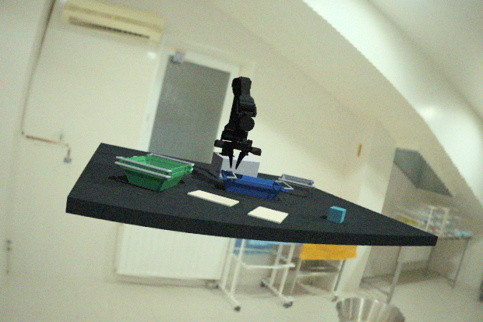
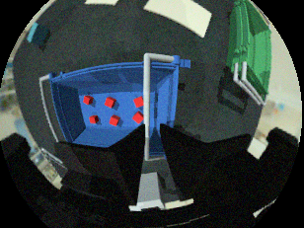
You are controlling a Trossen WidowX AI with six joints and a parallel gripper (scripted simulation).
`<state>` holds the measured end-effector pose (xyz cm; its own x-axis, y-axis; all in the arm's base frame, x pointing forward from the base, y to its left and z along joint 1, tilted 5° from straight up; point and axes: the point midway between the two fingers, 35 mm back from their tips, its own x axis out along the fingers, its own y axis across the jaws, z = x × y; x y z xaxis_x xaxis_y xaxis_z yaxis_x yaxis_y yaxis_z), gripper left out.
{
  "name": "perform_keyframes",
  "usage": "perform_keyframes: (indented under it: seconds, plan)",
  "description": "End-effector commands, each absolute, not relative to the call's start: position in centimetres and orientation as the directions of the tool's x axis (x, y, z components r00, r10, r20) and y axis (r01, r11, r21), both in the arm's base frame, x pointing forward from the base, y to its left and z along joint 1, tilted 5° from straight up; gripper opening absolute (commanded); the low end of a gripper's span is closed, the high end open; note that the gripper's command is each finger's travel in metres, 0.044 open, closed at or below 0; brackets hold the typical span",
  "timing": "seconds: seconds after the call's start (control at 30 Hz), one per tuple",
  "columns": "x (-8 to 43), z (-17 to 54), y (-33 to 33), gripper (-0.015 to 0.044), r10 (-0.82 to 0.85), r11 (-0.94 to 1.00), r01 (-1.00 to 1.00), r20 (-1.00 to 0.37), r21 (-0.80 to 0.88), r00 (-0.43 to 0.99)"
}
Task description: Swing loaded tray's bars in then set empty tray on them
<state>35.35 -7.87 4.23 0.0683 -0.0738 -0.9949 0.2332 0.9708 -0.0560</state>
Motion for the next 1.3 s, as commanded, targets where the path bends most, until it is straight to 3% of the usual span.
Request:
perform_keyframes:
  seconds: [0.0, 0.4, 0.83, 0.93, 1.27]
  plan:
    - [35.4, 4.2, -7.9, 0.0085, -0.074, 0.971, 0.233, -0.995, -0.056, 0.069]
    - [35.5, 5.0, -7.8, 0.0085, -0.074, 0.971, 0.233, -0.995, -0.056, 0.069]
    - [34.3, 19.7, -6.6, 0.0085, -0.073, 0.971, 0.233, -0.995, -0.055, 0.069]
    - [36.5, 15.4, -5.1, 0.0085, -0.07, 0.972, 0.231, -0.995, -0.053, 0.066]
    - [41.1, 7.2, 9.7, 0.0085, -0.064, 0.971, 0.236, -0.995, -0.045, 0.072]
